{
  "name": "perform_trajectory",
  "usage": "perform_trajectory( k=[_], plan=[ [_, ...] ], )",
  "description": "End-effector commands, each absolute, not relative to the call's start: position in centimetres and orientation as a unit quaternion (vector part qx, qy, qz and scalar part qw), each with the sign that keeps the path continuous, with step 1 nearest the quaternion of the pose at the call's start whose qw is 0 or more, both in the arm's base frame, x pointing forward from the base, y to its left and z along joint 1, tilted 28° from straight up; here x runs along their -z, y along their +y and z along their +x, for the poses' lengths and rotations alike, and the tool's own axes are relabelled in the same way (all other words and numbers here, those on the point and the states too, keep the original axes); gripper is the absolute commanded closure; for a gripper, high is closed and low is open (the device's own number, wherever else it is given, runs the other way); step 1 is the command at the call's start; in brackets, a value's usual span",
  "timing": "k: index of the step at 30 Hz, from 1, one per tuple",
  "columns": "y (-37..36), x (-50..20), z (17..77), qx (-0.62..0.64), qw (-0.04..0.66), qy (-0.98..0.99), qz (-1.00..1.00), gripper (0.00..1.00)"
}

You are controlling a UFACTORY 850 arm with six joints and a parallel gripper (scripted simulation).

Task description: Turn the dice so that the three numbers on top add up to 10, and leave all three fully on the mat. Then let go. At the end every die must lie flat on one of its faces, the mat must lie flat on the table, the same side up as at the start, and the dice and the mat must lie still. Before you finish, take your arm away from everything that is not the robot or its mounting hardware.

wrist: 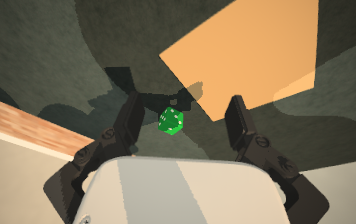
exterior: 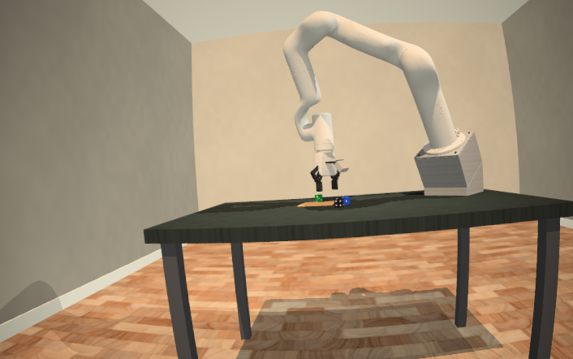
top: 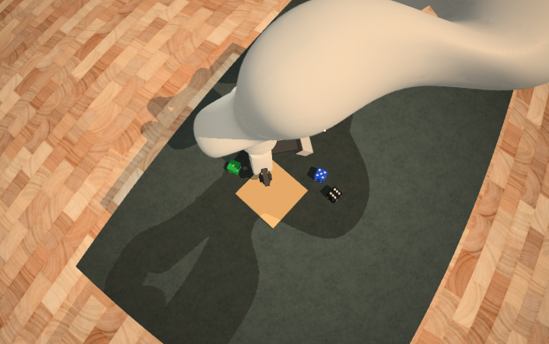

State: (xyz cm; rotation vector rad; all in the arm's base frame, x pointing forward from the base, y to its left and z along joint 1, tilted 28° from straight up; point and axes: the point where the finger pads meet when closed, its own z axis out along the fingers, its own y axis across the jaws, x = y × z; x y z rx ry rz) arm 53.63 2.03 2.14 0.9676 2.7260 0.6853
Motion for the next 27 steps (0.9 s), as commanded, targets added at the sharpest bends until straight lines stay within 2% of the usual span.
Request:
perform_trajectory(
  k=[1,14,27],
  plan=[
    [3.4,-2.5,52.7,-0.230,0.088,0.913,0.325,0.00],
    [12.8,-4.0,46.1,-0.230,0.088,0.913,0.325,0.00],
    [17.6,-4.8,42.8,-0.230,0.088,0.913,0.325,0.00]
  ],
)
